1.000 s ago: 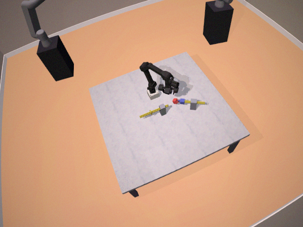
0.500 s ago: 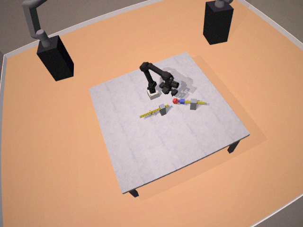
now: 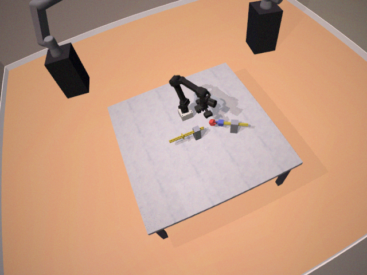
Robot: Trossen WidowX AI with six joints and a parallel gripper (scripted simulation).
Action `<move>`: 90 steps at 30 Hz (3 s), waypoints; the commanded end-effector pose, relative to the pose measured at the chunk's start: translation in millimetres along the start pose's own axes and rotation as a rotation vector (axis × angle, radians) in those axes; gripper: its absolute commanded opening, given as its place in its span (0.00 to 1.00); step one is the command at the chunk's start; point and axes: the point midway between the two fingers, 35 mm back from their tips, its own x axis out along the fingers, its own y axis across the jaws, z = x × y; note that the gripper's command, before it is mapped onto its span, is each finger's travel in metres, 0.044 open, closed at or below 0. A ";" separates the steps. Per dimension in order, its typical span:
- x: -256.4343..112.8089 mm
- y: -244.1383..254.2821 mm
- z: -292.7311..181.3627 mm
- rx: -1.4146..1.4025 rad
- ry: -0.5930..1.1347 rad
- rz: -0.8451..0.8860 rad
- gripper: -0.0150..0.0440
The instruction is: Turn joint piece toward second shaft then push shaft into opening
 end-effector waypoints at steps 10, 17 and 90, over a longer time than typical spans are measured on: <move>3.8 0.5 0.5 0.391 -0.003 0.002 1.00; 5.5 0.4 0.5 0.601 -0.003 0.002 1.00; 110.4 53.2 -44.9 0.857 0.001 0.005 1.00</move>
